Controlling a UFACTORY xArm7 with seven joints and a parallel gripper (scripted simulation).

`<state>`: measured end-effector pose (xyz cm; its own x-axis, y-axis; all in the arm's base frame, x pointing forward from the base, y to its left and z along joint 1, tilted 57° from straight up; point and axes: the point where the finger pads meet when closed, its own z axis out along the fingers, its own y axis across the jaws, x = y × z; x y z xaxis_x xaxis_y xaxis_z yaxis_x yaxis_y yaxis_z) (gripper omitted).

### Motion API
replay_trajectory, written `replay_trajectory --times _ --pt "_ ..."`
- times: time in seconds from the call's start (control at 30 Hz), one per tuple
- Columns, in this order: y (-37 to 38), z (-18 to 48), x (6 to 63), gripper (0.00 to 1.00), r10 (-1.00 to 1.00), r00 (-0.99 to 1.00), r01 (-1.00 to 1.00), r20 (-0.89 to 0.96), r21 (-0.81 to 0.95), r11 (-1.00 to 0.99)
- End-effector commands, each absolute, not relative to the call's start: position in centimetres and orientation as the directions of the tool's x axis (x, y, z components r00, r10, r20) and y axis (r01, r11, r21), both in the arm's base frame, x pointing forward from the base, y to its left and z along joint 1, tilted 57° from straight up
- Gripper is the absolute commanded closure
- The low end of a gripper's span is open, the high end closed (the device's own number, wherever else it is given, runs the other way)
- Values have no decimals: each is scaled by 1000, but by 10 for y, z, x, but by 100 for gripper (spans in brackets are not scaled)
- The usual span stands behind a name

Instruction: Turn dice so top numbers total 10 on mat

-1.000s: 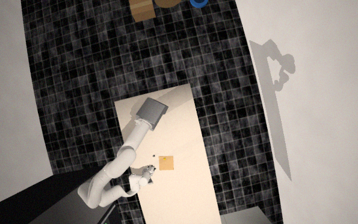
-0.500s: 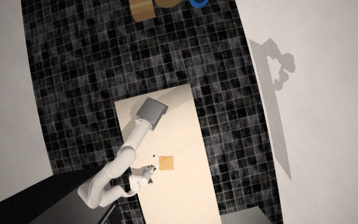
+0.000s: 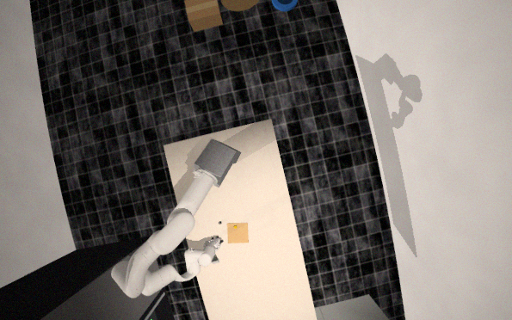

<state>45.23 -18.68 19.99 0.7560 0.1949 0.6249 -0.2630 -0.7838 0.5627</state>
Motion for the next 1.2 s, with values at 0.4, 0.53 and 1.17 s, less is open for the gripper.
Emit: replay_trajectory --times 0.4,0.53,1.17 --pt "-186 200 453 69 196 755 -262 626 562 -784" --pt "-186 200 453 69 196 755 -262 626 562 -784" --pt "-193 194 459 69 196 755 -262 626 562 -784"
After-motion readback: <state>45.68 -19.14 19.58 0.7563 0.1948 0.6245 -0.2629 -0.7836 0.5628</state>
